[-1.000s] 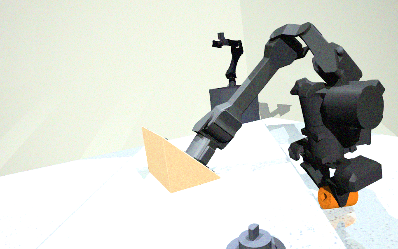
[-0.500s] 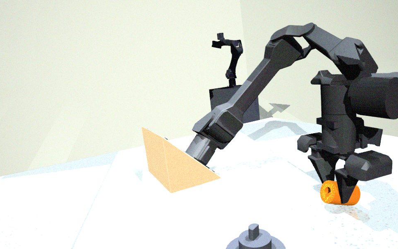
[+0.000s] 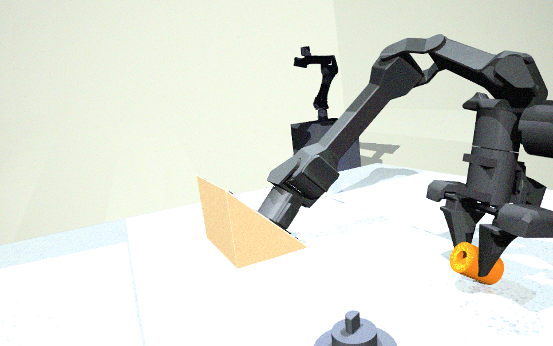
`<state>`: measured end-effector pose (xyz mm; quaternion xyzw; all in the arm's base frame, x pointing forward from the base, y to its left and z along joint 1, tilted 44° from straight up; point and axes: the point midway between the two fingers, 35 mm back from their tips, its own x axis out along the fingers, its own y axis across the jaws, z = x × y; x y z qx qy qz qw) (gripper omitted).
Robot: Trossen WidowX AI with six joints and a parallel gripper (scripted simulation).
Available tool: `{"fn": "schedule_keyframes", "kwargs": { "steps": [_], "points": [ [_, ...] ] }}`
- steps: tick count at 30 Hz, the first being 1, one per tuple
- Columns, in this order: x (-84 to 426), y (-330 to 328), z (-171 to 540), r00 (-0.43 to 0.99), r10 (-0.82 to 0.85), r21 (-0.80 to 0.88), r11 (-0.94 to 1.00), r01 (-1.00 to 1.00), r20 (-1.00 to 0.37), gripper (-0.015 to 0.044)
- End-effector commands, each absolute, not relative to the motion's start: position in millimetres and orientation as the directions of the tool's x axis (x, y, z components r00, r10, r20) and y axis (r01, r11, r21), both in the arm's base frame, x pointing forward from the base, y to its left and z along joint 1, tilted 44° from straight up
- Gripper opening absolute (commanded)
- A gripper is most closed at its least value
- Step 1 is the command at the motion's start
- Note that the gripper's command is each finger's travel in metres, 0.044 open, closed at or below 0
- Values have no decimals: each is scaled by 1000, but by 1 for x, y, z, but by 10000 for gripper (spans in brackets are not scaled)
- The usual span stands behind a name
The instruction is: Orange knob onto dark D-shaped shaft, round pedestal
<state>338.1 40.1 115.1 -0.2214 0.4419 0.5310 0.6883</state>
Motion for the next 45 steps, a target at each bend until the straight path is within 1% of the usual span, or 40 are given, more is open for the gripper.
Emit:
{"fn": "schedule_keyframes", "kwargs": {
  "steps": [1,16,30,45],
  "points": [
    [340,42,119,18,476,166,341,-925,-879,179],
    [346,52,131,-79,253,165,341,-926,-964,179],
    [351,64,140,-164,31,165,340,-926,-986,179],
    [353,67,144,-158,15,154,340,-928,-987,179]
  ]
}}
